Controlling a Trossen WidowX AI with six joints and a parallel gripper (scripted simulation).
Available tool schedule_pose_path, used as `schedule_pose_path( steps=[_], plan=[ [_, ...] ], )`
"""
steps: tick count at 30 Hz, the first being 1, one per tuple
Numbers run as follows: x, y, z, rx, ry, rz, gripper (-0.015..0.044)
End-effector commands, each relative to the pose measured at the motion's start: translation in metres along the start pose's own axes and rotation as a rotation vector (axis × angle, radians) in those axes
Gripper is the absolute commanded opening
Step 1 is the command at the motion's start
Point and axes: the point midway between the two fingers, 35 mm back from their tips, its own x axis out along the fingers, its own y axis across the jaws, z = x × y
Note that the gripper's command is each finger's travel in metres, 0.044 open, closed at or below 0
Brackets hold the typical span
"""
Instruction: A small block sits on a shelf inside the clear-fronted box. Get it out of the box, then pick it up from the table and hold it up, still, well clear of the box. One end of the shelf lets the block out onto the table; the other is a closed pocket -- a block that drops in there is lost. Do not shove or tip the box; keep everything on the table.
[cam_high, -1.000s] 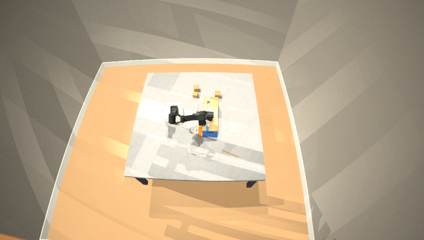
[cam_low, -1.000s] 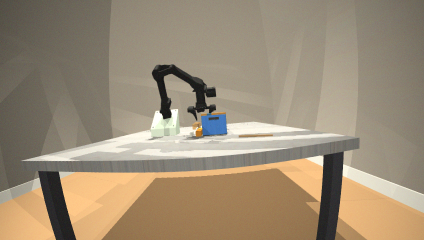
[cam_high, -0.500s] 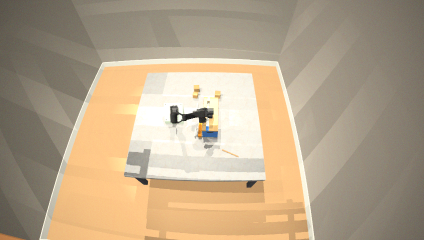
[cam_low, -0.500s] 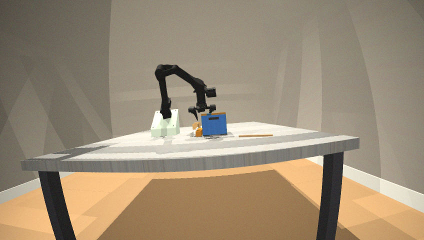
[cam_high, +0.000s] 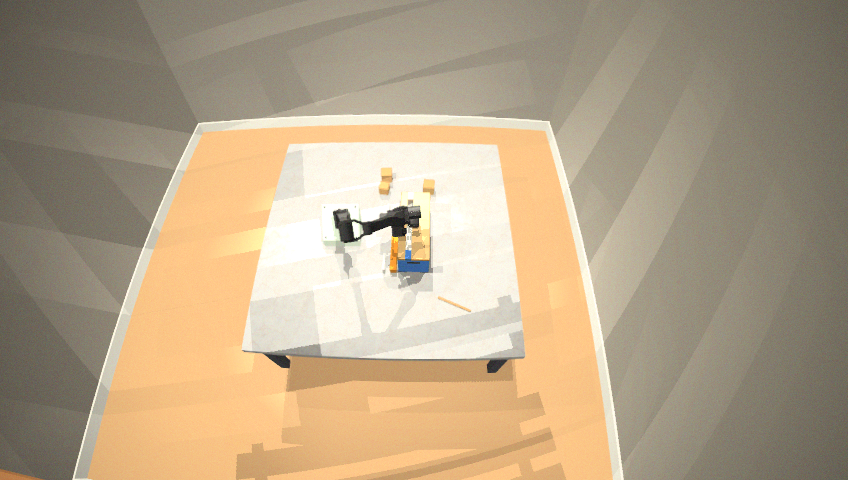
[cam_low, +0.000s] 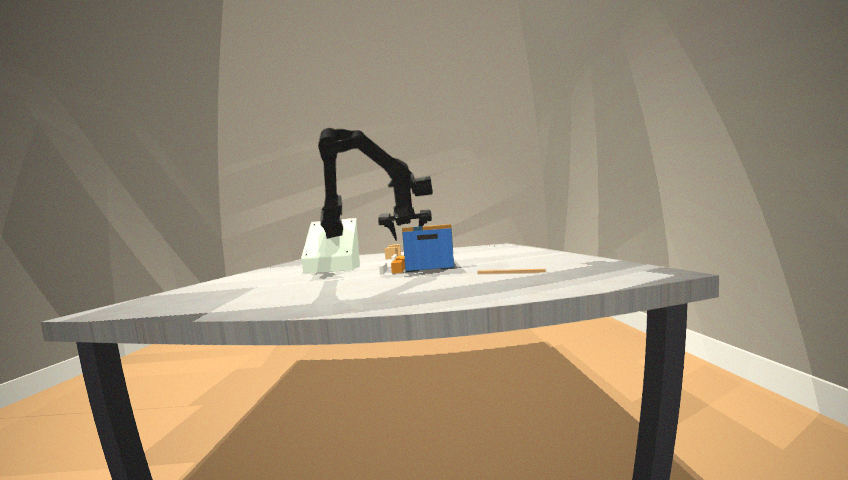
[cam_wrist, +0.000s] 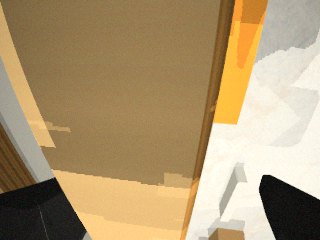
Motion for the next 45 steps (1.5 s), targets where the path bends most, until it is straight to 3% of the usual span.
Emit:
schedule_pose_path(
  steps=[1,9,45],
  plan=[
    [0.005,-0.001,-0.012,0.001,0.004,-0.005,0.04],
    [0.011,-0.001,-0.029,0.001,0.005,-0.005,0.04],
    [0.01,-0.002,-0.027,0.001,0.004,-0.005,0.04]
  ],
)
